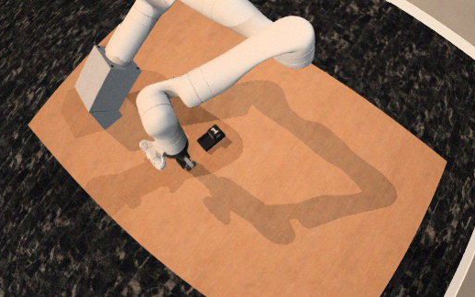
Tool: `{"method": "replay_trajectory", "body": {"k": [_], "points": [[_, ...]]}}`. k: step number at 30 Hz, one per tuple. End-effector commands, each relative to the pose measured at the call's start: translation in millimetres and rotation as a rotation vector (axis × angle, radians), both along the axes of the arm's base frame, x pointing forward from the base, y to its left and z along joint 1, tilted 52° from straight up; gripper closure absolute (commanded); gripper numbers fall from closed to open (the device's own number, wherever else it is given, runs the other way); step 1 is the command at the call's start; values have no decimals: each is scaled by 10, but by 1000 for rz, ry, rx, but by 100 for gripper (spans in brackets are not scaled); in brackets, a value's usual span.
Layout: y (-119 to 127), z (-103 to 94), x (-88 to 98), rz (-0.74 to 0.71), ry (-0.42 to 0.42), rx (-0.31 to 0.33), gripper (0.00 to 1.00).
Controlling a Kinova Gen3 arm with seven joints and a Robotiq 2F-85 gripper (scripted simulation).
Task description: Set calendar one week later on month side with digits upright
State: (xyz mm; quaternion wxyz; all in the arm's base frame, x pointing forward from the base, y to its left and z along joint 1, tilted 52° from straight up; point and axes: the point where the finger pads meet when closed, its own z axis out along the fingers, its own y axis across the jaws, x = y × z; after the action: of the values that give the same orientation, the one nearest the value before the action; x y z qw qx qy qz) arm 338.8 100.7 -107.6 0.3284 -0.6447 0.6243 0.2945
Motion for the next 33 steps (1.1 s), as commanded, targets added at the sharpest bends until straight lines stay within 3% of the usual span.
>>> {"method": "replay_trajectory", "body": {"k": [1,33], "points": [[31,-26,-12,3,3,0,54],[59,-47,-11,3,3,0,54]]}}
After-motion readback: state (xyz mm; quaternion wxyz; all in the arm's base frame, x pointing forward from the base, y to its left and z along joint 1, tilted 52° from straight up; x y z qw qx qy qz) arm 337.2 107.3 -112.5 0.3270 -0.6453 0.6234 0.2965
